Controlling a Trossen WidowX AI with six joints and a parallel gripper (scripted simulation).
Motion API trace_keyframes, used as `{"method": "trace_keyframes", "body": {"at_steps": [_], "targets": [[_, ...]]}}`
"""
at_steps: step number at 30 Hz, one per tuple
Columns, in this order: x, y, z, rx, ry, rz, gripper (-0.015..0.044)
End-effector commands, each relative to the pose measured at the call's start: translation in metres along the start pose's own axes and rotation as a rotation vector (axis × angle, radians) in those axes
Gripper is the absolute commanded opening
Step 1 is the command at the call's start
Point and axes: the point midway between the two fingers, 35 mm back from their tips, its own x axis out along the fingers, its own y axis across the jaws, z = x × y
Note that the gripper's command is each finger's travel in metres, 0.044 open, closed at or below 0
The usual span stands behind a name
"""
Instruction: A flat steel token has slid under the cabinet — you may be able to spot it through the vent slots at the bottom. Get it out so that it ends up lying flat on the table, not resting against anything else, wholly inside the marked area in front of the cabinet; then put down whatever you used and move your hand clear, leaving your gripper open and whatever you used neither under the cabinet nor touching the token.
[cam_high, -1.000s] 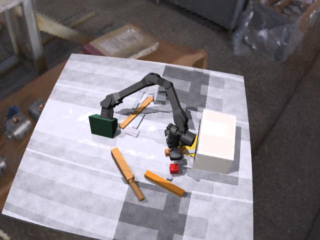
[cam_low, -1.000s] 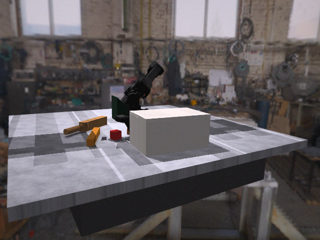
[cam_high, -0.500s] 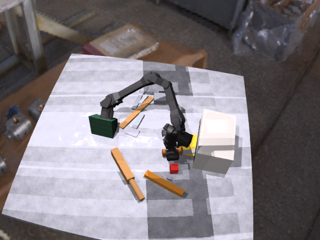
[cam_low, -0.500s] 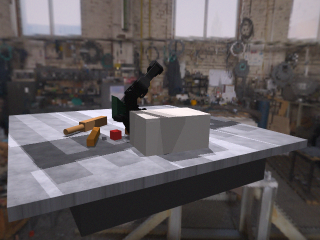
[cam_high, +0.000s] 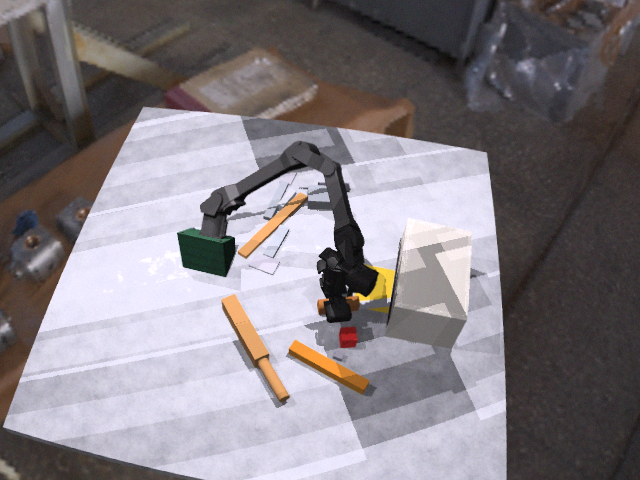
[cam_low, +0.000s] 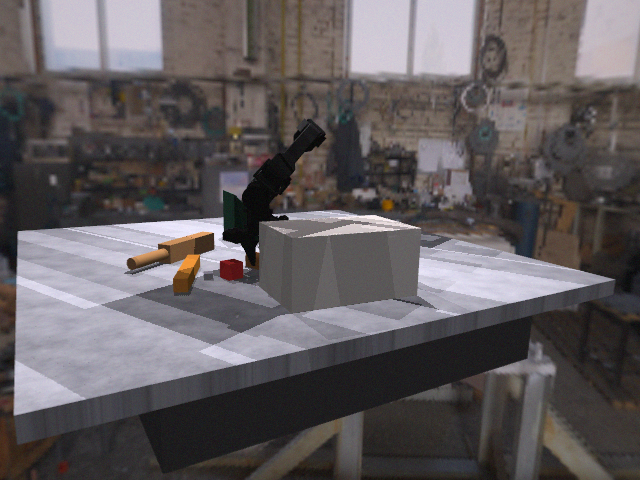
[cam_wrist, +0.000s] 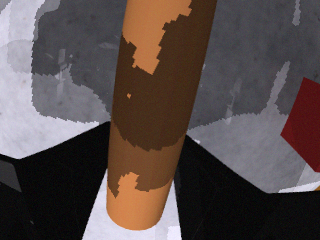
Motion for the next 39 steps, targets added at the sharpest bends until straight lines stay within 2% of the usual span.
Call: {"method": "trace_keyframes", "body": {"at_steps": [1, 39], "targets": [[0.001, 0.0, -0.01, 0.004, 0.005, 0.003, 0.0], [0.001, -0.003, -0.066, 0.006, 0.008, 0.002, 0.0]]}}
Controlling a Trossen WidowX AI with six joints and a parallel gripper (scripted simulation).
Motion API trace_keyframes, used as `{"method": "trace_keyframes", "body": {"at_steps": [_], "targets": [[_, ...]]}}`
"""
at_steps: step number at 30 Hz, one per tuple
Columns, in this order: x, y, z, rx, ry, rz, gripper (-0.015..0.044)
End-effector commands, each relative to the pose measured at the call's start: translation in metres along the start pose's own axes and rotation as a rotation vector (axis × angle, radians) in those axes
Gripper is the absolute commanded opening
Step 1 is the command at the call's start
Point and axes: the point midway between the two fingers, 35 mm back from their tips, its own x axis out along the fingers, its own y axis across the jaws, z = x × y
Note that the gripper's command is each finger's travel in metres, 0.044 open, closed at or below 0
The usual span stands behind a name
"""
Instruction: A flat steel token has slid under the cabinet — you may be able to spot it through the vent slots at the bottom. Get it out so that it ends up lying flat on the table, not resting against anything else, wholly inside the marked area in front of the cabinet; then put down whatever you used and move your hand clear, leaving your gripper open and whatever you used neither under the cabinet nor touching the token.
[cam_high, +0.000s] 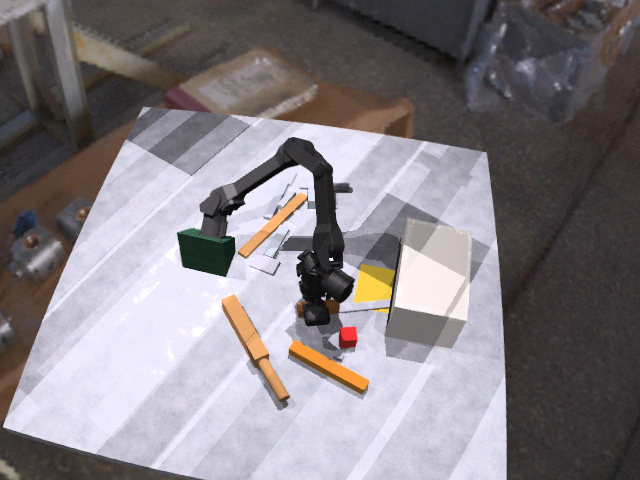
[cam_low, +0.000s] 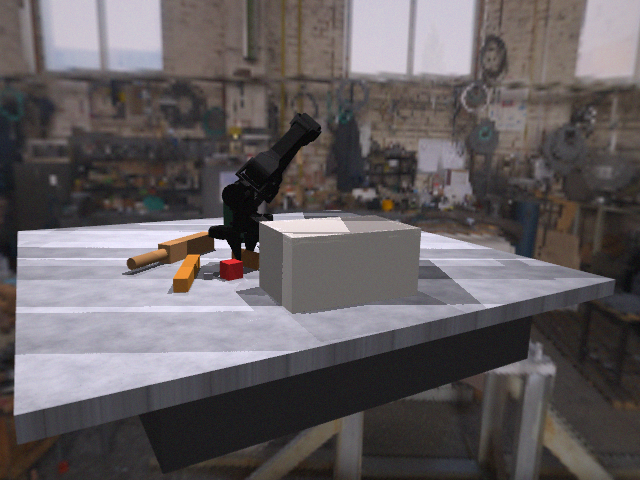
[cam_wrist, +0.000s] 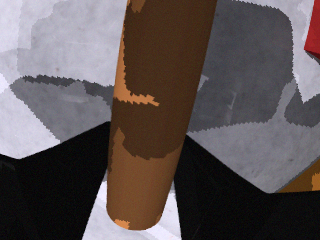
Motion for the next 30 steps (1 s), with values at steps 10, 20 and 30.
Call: {"method": "trace_keyframes", "body": {"at_steps": [10, 20, 30], "targets": [[0.001, -0.001, -0.028, 0.005, 0.005, 0.004, 0.0], [0.001, -0.002, -0.047, 0.006, 0.006, 0.003, 0.0], [0.0, -0.004, -0.066, 0.006, 0.007, 0.003, 0.0]]}}
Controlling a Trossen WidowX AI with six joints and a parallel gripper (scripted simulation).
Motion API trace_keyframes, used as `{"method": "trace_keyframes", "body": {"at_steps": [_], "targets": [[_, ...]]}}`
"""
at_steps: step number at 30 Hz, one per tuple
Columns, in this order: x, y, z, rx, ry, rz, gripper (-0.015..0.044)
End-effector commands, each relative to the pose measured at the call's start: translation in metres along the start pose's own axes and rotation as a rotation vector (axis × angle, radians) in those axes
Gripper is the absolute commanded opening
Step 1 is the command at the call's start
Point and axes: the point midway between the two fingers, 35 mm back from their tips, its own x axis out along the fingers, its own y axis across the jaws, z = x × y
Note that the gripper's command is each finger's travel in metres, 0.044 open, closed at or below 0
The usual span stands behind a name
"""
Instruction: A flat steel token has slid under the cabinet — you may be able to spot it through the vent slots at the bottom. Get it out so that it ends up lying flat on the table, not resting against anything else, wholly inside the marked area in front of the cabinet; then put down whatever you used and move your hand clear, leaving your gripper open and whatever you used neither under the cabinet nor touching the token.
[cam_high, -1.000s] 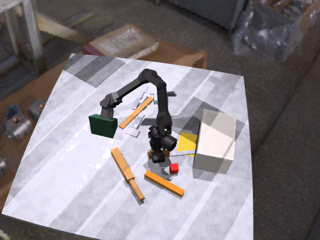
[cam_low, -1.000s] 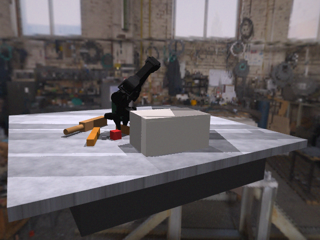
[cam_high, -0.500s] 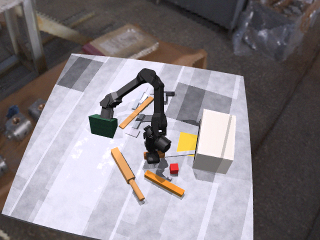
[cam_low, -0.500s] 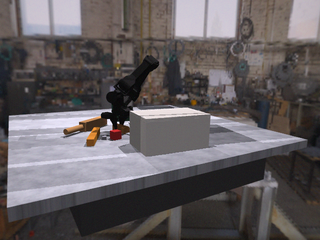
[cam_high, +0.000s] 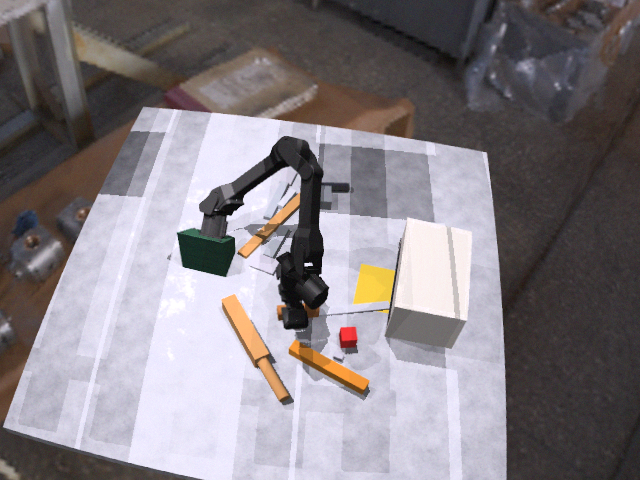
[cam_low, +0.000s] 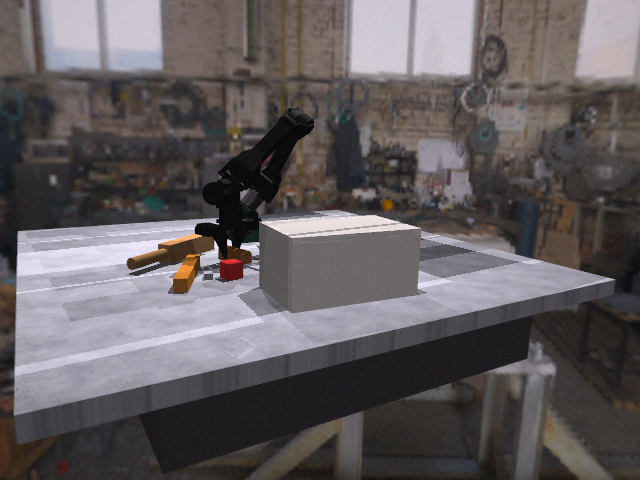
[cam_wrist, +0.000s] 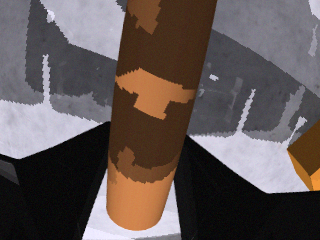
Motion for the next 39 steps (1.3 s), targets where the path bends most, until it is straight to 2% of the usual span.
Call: {"method": "trace_keyframes", "body": {"at_steps": [1, 19, 27, 31, 34, 39], "targets": [[0.001, 0.001, -0.012, 0.004, 0.004, 0.004, 0.0], [-0.003, -0.002, -0.021, 0.005, 0.004, 0.003, 0.0], [-0.001, -0.001, -0.019, 0.006, 0.001, 0.004, 0.02], [-0.001, -0.001, -0.019, 0.006, 0.001, 0.004, 0.02], [-0.001, -0.001, -0.019, 0.006, 0.004, 0.004, 0.027], [-0.002, -0.001, -0.019, 0.005, 0.004, 0.004, 0.027]]}}
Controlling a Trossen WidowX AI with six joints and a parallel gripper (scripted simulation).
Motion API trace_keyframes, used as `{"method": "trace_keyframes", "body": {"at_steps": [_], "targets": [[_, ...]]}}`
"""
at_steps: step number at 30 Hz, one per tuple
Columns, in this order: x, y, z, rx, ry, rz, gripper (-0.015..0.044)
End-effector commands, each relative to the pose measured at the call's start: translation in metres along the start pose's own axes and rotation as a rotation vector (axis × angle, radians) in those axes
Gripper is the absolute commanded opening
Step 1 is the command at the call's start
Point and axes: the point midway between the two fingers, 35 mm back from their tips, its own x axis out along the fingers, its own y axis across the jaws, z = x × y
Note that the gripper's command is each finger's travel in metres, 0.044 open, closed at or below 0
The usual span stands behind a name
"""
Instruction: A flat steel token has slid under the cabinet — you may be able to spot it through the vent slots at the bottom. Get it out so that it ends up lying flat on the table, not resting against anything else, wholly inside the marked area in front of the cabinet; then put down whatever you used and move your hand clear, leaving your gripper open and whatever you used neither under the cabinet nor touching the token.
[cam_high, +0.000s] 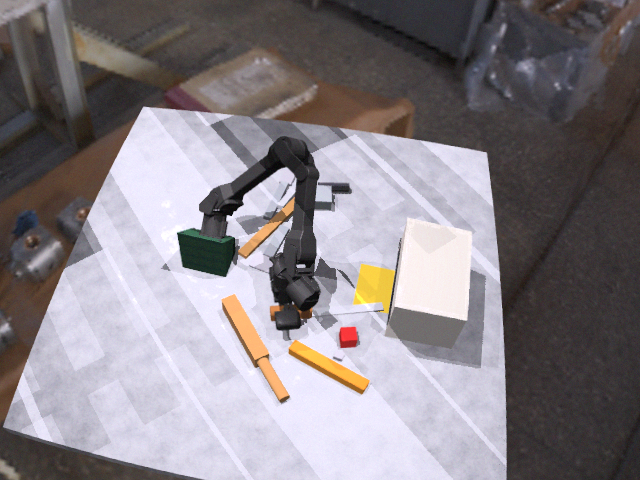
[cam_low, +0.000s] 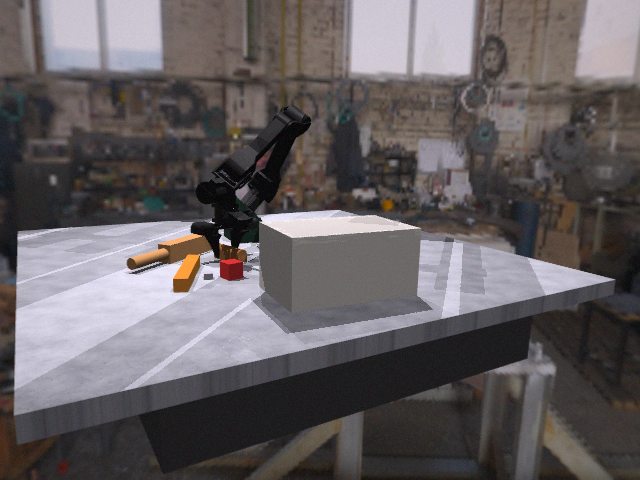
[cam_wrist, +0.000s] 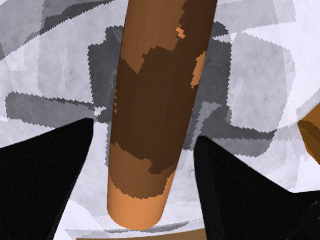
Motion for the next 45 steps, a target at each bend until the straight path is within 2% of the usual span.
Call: {"method": "trace_keyframes", "body": {"at_steps": [1, 11, 16, 24, 27, 28, 45], "targets": [[-0.001, 0.0, 0.0, 0.0, 0.003, -0.001, 0.027], [0.003, 0.0, -0.003, 0.001, 0.003, -0.001, 0.027], [0.0, 0.0, 0.0, -0.001, -0.001, -0.001, 0.0139], [0.0, 0.0, 0.0, -0.001, -0.001, -0.001, 0.0085], [0.0, 0.0, 0.0, -0.001, -0.001, -0.001, 0.0006], [0.0, 0.0, 0.0, -0.001, -0.001, -0.001, 0.0], [0.001, 0.0, 0.025, -0.001, 0.001, -0.001, 0.0]]}}
